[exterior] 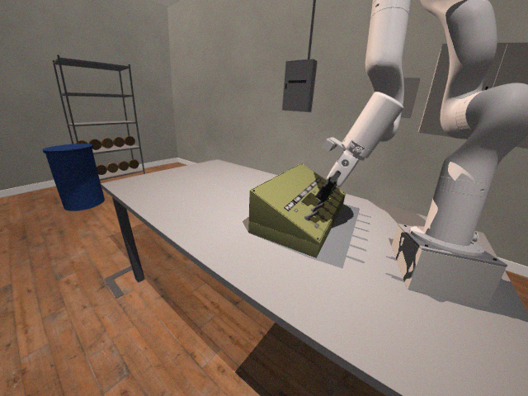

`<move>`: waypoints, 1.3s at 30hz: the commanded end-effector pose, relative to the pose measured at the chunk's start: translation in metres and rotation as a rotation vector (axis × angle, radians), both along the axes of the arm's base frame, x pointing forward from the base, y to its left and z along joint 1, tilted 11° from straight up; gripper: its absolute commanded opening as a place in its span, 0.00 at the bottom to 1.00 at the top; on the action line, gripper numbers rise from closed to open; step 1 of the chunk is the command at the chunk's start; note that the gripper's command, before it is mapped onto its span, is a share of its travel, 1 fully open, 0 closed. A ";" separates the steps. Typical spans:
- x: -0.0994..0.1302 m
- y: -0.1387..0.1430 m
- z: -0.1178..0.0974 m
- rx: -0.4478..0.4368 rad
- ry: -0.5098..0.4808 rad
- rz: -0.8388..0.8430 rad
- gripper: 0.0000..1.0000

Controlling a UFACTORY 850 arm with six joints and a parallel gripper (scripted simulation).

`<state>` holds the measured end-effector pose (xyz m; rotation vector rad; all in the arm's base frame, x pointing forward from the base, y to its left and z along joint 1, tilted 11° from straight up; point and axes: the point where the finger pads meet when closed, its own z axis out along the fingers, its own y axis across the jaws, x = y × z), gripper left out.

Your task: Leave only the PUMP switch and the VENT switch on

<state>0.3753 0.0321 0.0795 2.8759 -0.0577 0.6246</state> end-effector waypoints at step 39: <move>-0.005 -0.070 0.014 0.000 -0.001 0.000 1.00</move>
